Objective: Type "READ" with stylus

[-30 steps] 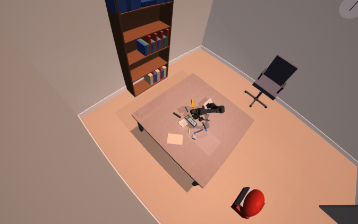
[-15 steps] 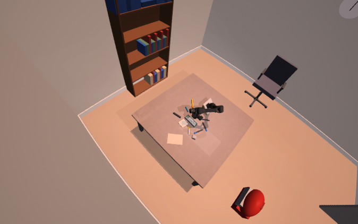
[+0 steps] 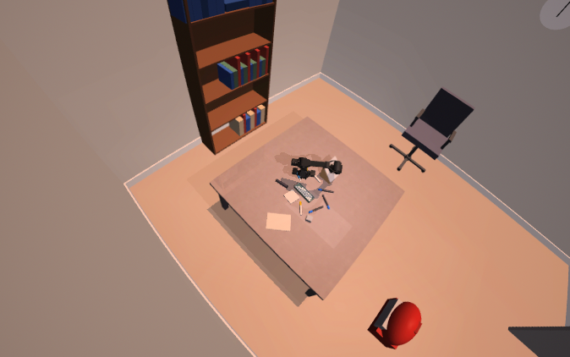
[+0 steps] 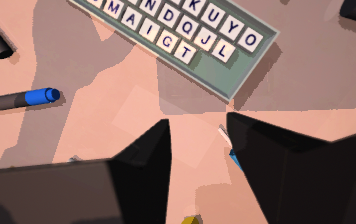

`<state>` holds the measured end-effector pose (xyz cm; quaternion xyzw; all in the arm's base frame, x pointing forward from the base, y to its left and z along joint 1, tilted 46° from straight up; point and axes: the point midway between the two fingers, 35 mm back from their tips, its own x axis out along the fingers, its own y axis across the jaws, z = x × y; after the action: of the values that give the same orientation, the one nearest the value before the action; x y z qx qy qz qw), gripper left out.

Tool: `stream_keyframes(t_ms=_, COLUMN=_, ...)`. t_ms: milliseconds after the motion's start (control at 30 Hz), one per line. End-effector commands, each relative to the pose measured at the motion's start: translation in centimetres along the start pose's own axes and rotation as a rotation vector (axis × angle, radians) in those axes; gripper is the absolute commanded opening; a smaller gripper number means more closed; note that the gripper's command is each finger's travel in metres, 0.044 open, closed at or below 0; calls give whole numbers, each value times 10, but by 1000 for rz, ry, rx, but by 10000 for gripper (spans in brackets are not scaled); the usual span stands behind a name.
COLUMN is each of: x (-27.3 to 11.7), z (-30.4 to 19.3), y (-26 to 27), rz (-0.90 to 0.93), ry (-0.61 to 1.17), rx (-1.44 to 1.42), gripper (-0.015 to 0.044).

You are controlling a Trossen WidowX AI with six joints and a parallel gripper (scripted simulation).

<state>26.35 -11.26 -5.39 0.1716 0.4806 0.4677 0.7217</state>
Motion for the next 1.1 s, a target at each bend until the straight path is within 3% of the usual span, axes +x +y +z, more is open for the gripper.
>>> stream_keyframes(t_ms=0, x=1, z=-53, y=-36, rz=52, ry=-164, rx=-354, gripper=150)
stream_keyframes(t_ms=233, x=8, z=-93, y=-55, rz=33, ry=-304, rx=-614, gripper=150)
stream_keyframes(t_ms=1067, x=18, z=-95, y=-54, rz=31, ry=-308, rx=-621, gripper=150)
